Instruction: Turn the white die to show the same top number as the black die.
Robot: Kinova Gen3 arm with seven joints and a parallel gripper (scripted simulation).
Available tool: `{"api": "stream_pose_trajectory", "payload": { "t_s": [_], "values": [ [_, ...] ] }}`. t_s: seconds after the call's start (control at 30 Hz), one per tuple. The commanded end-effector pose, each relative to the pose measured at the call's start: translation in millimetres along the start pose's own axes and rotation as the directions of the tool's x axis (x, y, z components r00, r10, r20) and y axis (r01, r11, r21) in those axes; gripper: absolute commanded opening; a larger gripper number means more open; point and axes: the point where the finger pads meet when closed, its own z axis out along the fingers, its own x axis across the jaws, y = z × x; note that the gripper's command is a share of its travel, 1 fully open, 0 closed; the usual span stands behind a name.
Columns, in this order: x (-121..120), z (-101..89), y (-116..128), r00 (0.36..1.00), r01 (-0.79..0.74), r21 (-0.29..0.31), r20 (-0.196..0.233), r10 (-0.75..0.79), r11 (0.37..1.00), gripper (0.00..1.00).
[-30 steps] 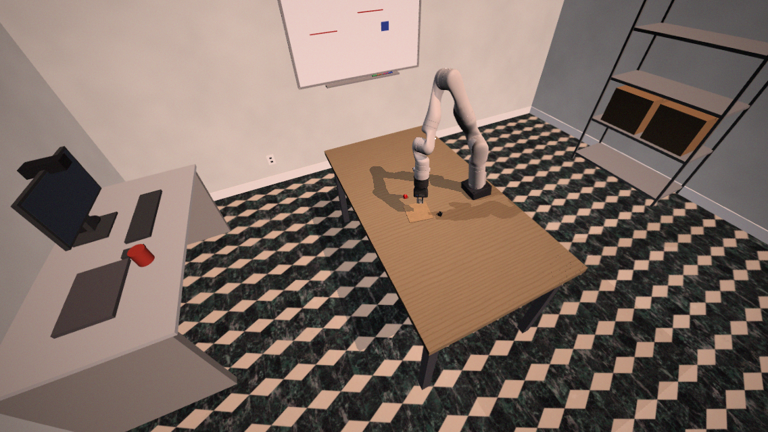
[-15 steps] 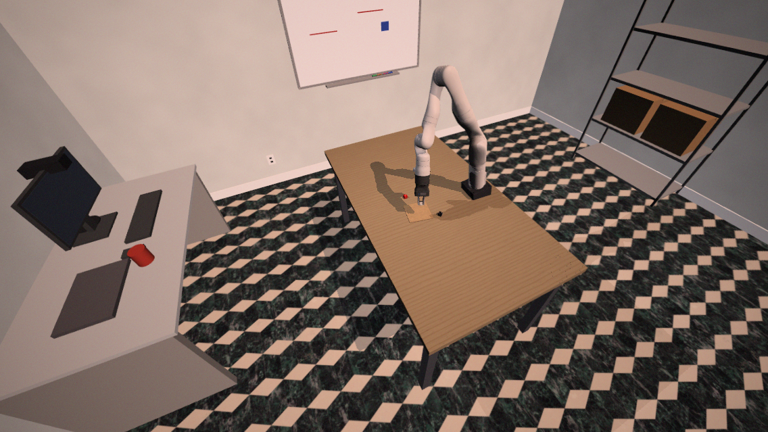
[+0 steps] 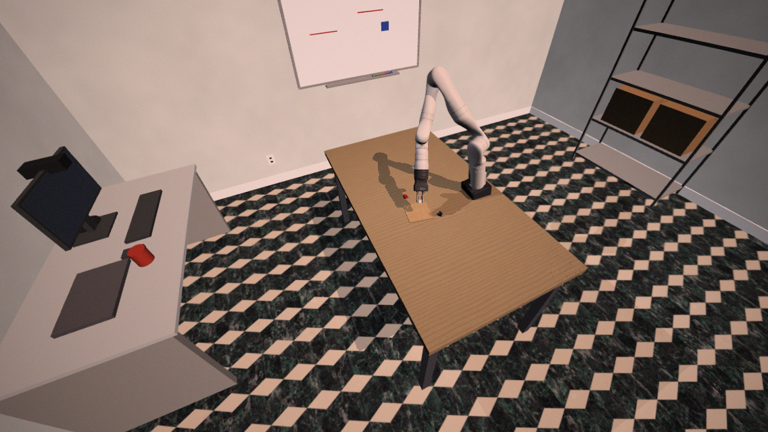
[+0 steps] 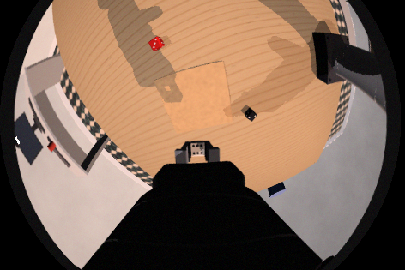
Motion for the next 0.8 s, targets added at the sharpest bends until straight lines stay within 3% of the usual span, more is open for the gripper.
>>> {"api": "stream_pose_trajectory", "payload": {
  "t_s": [0.0,0.1,0.47,0.77],
  "values": [
    [-2.7,-5.8,-19.7,0.994,-0.102,-0.102,0.015,0.104,0.990,0.40],
    [-2.8,-5.9,-19.9,0.994,-0.101,-0.128,0.015,0.104,0.987,0.40],
    [-3.9,-7.0,-21.3,0.994,-0.090,-0.347,0.020,0.103,0.934,0.40],
    [-4.7,-7.9,-20.9,0.994,-0.082,-0.413,0.028,0.103,0.907,0.40]
  ]
}}
